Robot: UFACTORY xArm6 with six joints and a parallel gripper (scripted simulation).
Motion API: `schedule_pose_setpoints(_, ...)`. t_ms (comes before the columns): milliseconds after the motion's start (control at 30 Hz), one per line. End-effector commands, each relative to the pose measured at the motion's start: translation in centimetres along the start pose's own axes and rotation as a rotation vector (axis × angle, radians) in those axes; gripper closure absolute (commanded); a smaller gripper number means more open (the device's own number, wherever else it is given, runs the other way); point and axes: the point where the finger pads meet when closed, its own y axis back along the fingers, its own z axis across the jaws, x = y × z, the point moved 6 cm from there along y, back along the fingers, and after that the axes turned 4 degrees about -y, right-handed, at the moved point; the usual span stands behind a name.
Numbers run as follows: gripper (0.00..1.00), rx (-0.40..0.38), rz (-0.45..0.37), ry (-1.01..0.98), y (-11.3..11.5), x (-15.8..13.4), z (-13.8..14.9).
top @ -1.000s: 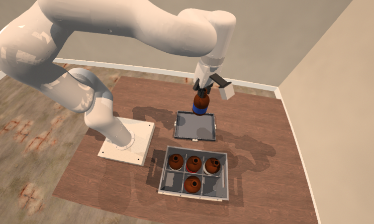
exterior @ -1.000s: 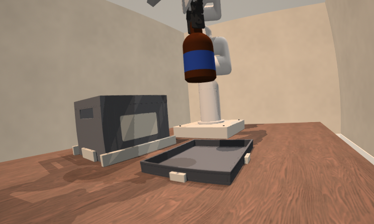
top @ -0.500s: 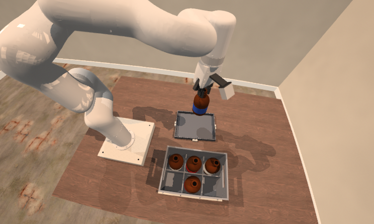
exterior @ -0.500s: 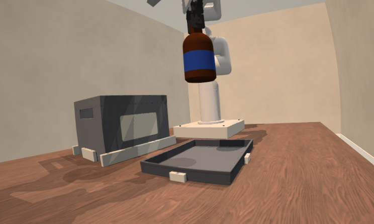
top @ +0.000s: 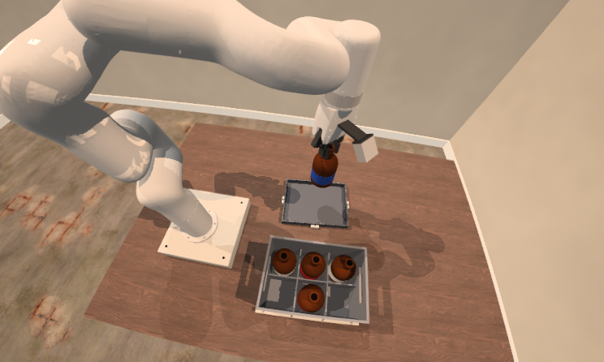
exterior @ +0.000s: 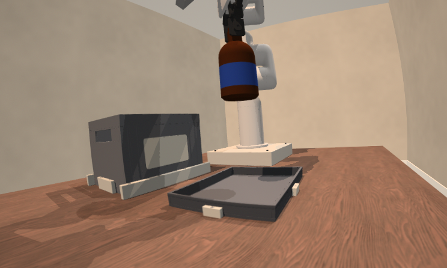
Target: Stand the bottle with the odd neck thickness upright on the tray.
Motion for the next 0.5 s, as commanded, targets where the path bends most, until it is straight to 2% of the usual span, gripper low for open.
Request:
schedule_pose_setpoints(0,1.0,0.004,0.001,0.0,-0.2,0.0,-0.1)
schedule_pose_setpoints(467,1.0,0.004,0.001,0.0,-2.2,0.0,-0.1)
